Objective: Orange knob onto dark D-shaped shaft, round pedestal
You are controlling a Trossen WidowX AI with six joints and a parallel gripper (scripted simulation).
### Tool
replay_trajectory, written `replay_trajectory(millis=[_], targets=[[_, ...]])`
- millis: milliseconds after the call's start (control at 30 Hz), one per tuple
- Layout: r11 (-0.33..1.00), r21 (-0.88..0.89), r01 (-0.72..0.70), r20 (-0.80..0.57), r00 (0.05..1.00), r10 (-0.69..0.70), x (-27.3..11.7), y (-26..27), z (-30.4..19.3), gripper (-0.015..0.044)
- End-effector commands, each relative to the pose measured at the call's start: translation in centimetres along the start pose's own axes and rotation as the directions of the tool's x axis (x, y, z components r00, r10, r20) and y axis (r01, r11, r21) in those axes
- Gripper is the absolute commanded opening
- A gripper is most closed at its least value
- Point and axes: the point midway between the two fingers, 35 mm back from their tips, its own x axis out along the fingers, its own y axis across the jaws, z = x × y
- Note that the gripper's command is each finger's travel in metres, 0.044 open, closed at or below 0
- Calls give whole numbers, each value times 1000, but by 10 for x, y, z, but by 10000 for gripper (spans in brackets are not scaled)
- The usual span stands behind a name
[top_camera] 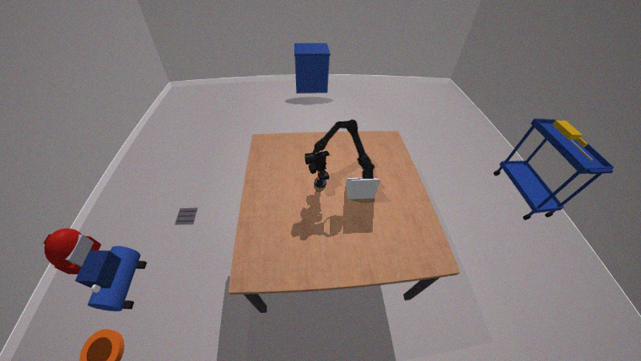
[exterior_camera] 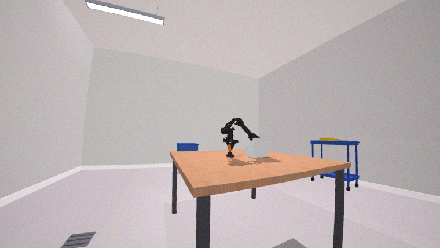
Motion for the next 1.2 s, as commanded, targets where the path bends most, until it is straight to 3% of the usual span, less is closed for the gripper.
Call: replay_trajectory(millis=[0, 200, 433, 1167], targets=[[1000, -3, -1, 1, 1000, 1, -1, 0, 0, 0], [1000, -11, -1, 1, 1000, 1, -4, -2, 0, 0], [978, -208, -1, 1, 1000, 1, -4, -2, 3, 0], [978, -210, -1, 1, 1000, 1, -3, -2, 0, 0]])
